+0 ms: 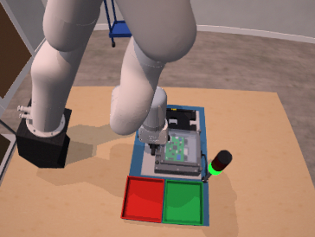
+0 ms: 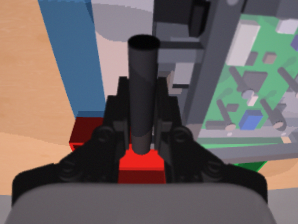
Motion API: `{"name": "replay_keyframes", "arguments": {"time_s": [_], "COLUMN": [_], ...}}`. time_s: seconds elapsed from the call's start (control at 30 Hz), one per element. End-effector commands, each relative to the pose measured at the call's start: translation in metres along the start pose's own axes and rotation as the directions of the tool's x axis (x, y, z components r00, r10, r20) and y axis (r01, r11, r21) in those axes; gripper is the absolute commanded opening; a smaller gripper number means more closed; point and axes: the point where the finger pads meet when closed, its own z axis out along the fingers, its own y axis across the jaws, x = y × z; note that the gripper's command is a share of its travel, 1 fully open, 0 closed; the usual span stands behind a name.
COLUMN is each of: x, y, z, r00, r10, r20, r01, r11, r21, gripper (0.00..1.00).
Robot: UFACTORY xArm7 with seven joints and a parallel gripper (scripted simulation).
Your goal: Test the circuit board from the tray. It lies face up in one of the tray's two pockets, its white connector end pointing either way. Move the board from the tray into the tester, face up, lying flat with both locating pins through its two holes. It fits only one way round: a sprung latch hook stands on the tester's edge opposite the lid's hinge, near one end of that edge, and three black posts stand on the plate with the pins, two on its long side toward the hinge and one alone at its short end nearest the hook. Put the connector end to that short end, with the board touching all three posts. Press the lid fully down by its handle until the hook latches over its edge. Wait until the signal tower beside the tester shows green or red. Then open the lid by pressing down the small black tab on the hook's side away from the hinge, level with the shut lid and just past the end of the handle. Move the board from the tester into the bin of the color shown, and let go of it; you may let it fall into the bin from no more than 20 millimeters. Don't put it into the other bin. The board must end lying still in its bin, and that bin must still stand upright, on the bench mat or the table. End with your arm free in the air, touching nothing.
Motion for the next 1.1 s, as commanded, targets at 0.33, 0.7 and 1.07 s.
{"name": "replay_keyframes", "arguments": {"time_s": [0.33, 0.7, 1.07], "x": [0.001, 0.000, 0.001], "y": [0.003, 0.003, 0.004], "z": [-0.006, -0.013, -0.022], "r00": [1.000, 1.000, 1.000], "r10": [0.000, 0.000, -0.001], "r20": [-0.004, -0.001, -0.003], "r01": [0.000, 0.000, 0.001], "r11": [1.000, 1.000, 1.000], "r21": [-0.006, -0.003, -0.002], "gripper": [0.00, 0.00, 0.00]}}
